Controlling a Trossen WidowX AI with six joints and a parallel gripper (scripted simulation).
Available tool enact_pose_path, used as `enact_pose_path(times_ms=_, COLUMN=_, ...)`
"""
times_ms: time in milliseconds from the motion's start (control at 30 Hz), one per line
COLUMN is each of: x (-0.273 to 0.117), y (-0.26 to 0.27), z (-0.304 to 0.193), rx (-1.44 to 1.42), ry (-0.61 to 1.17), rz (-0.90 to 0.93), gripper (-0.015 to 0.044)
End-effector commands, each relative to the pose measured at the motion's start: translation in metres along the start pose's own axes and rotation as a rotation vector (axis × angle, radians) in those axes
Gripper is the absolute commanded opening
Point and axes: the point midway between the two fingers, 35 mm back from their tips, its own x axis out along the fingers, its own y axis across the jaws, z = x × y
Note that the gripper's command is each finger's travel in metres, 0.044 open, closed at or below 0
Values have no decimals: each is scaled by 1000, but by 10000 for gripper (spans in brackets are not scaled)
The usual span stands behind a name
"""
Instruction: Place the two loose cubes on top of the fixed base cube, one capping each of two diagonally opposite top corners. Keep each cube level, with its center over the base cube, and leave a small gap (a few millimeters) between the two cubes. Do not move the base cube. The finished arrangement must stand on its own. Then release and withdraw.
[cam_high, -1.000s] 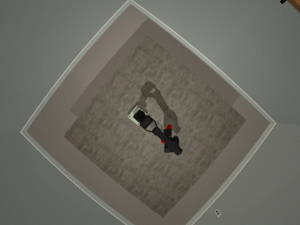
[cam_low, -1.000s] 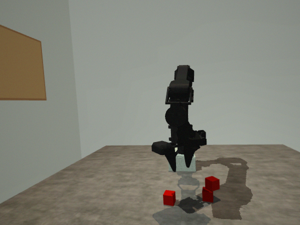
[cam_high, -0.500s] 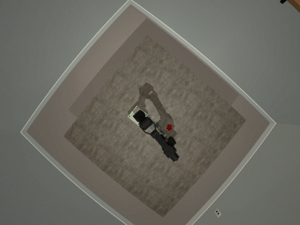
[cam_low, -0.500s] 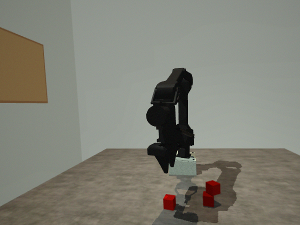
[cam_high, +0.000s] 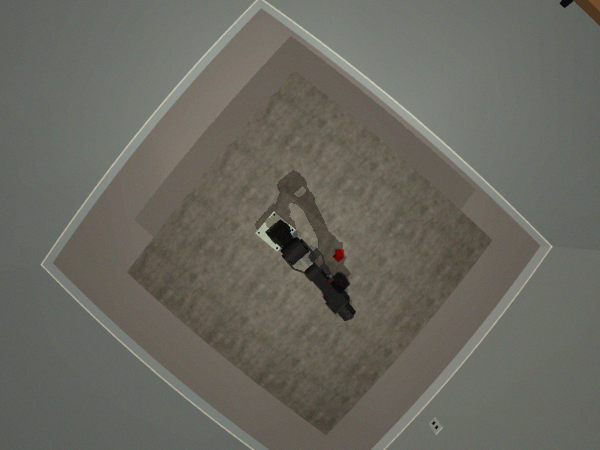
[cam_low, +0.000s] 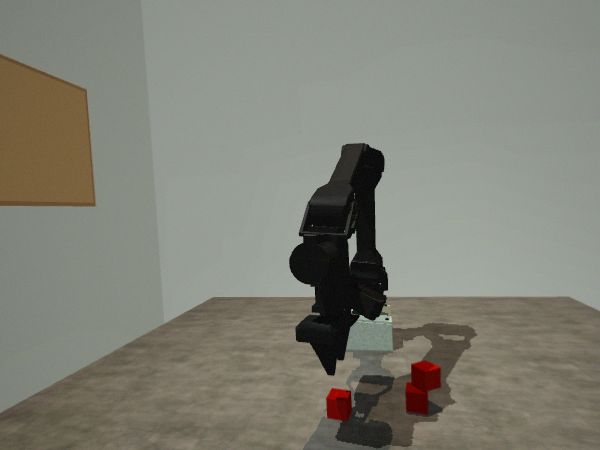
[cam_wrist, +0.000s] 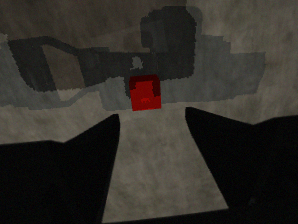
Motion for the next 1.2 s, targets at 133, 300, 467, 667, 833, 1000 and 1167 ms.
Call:
enact_pose_path(times_ms=133, x=24, y=3, z=1, rx=-2, ry=-6, rz=6, gripper=265)
enact_pose_path(times_ms=300, x=31, y=4, z=1, rx=-2, ry=-6, rz=6, gripper=265)
enact_pose_path(times_ms=467, x=35, y=3, z=1, rx=-2, ry=-6, rz=6, gripper=265)
enact_pose_path(times_ms=667, x=45, y=3, z=1, rx=-2, ry=-6, rz=6, gripper=265)
enact_pose_path(times_ms=833, x=53, y=3, z=1, rx=-2, ry=-6, rz=6, gripper=265)
enact_pose_path(times_ms=1000, x=61, y=4, z=1, rx=-2, ry=-6, rz=6, gripper=265)
enact_pose_path(times_ms=1167, x=64, y=4, z=1, rx=-2, ry=-6, rz=7, gripper=212)
